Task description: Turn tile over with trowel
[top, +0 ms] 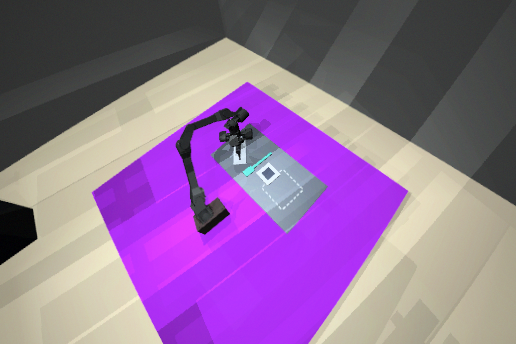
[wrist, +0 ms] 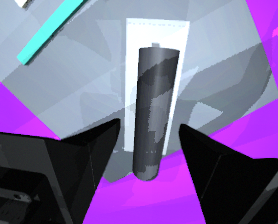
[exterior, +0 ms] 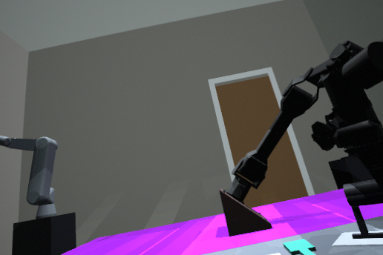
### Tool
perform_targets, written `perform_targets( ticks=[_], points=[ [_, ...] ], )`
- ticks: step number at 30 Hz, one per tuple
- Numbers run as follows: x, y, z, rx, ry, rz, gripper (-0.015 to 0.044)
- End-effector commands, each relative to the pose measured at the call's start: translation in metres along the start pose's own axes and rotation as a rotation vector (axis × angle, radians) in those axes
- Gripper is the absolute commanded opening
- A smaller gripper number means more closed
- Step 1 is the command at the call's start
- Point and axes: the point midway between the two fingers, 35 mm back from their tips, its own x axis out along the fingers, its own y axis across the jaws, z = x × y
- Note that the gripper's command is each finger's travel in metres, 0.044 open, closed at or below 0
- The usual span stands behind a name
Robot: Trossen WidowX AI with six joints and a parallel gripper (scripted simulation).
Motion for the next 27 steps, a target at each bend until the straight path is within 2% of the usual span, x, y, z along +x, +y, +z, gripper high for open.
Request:
perform_targets(
  ticks=[1, 6, 11, 12, 27],
  points=[
    [0.0072, -0.0007, 0.0021, 0.005, -0.007, -0.002, 0.027],
    [0.0125, -0.0012, 0.0022, 0.006, -0.006, -0.002, 0.027],
    [0.0125, -0.0012, 0.0022, 0.006, -0.006, -0.002, 0.0139],
    [0.0125, -0.0012, 0.0022, 0.006, -0.006, -0.002, 0.0132],
    [0.0125, -0.0012, 0.0022, 0.006, -0.006, -0.002, 0.013]
  ],
)
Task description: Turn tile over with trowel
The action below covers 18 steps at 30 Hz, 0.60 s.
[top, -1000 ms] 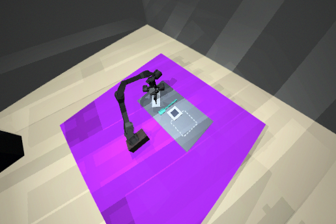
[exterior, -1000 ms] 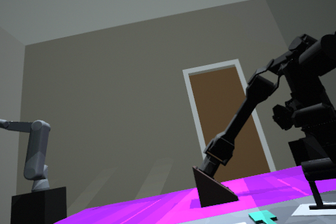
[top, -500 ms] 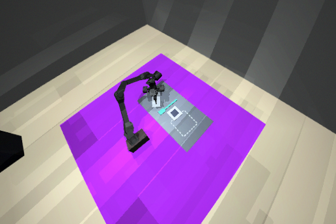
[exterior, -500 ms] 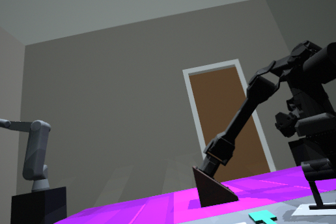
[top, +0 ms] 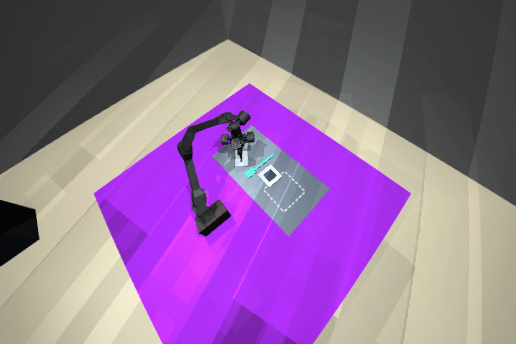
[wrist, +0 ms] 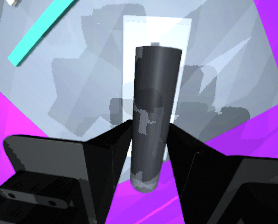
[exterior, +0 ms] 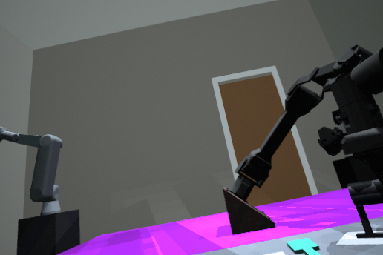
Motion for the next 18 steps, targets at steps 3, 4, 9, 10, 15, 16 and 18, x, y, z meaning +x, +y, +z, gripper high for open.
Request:
perform_targets(
  ticks=[3, 4, 9, 10, 15, 16, 18],
  points=[
    [0.0009, 0.0, 0.0012, 0.003, -0.004, 0.0, 0.013],
    [0.0009, 0.0, 0.0012, 0.003, -0.004, 0.0, 0.013],
    [0.0009, 0.0, 0.0012, -0.042, -0.004, 0.0, 0.013],
    [0.0009, 0.0, 0.0012, -0.072, -0.004, 0.0, 0.013],
    [0.0009, 0.0, 0.0012, -0.222, -0.004, -0.001, 0.013],
    [0.0009, 0.0, 0.0012, -0.251, -0.004, -0.001, 0.013],
    [0.0009, 0.0, 0.0012, -0.306, -0.004, -0.001, 0.013]
  ],
)
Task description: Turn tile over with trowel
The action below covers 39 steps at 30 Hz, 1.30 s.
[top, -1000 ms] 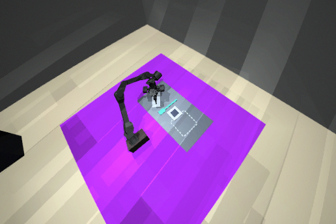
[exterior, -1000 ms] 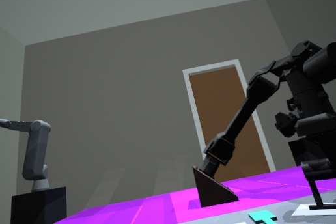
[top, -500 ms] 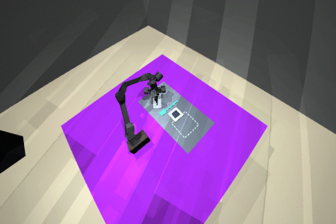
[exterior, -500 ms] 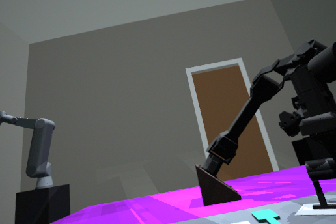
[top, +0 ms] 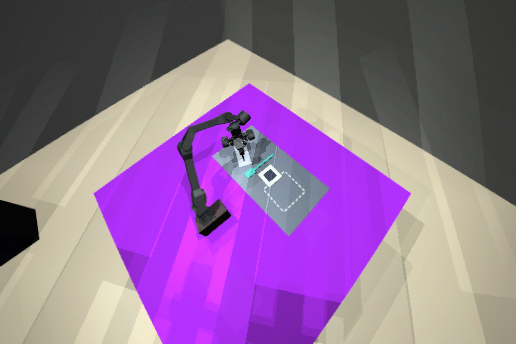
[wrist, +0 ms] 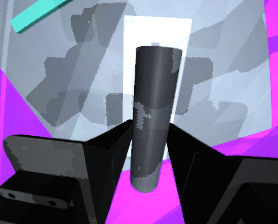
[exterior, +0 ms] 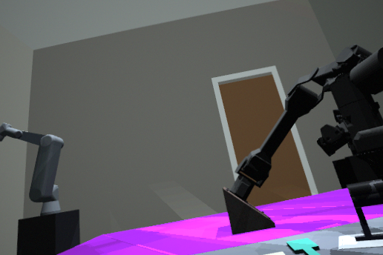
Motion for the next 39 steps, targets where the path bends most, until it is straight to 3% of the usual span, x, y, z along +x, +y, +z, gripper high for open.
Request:
perform_targets(
  ticks=[1, 5, 11, 29, 34, 39],
  points=[
    [0.001, -0.001, 0.0, -0.089, -0.003, -0.001, 0.013],
    [0.001, -0.001, 0.0, -0.094, -0.003, -0.001, 0.013],
    [0.001, -0.001, 0.0, -0.094, -0.003, -0.001, 0.027],
    [0.001, -0.001, 0.0, -0.094, -0.003, -0.001, 0.027],
    [-0.04, -0.003, 0.001, -0.094, -0.002, -0.001, 0.027],
    [-0.042, -0.004, 0.001, -0.093, -0.002, -0.001, 0.027]
  ],
)
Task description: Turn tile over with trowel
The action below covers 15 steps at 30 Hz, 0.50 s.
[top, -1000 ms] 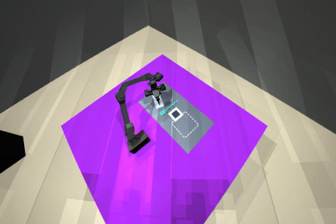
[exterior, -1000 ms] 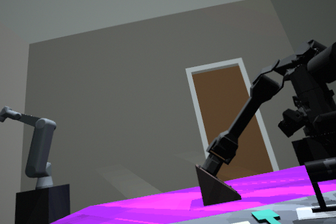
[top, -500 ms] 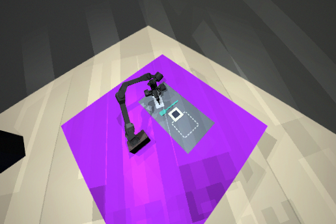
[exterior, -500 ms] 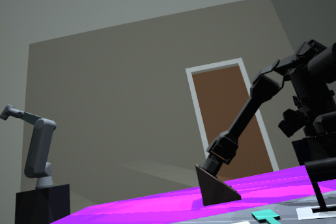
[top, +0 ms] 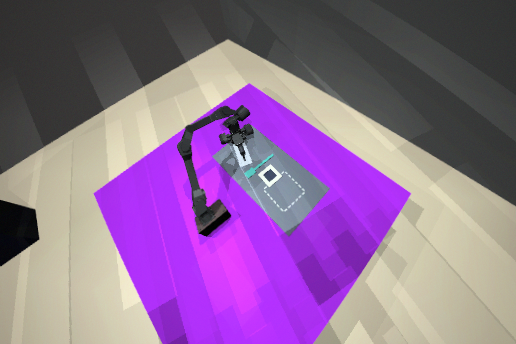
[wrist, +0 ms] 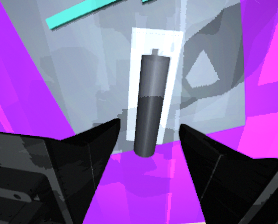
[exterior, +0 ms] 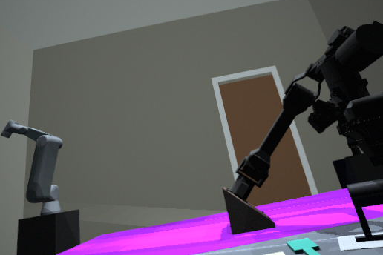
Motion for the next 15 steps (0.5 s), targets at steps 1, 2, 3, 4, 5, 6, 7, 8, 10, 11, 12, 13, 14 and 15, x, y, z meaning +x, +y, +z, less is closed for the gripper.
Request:
perform_targets(
  ticks=[1, 2, 3, 4, 5, 6, 7, 8, 10, 11, 12, 13, 14, 15],
  points=[
    [-0.001, 0.0, 0.0, 0.0, 0.0, 0.0, 0.0296],
    [-0.005, 0.0, 0.0, 0.0, 0.0, 0.0, 0.03],
    [-0.009, 0.0, 0.0, 0.0, 0.0, 0.0, 0.03],
    [-0.01, 0.0, 0.0, 0.0, 0.0, 0.0, 0.03],
    [-0.011, 0.0, 0.0, -0.002, 0.001, 0.003, 0.03],
    [-0.013, 0.002, 0.001, -0.009, 0.004, 0.01, 0.03],
    [-0.016, 0.004, 0.003, -0.021, 0.008, 0.023, 0.03],
    [-0.019, 0.007, 0.004, -0.035, 0.013, 0.039, 0.03],
    [-0.026, 0.012, 0.007, -0.065, 0.021, 0.068, 0.03],
    [-0.025, 0.011, 0.007, -0.089, 0.015, 0.072, 0.03],
    [-0.024, 0.011, 0.008, -0.114, 0.009, 0.077, 0.03],
    [-0.023, 0.01, 0.007, -0.138, 0.003, 0.081, 0.03],
    [-0.022, 0.01, 0.007, -0.163, -0.003, 0.084, 0.03],
    [-0.021, 0.009, 0.008, -0.192, -0.011, 0.089, 0.03]
  ],
)
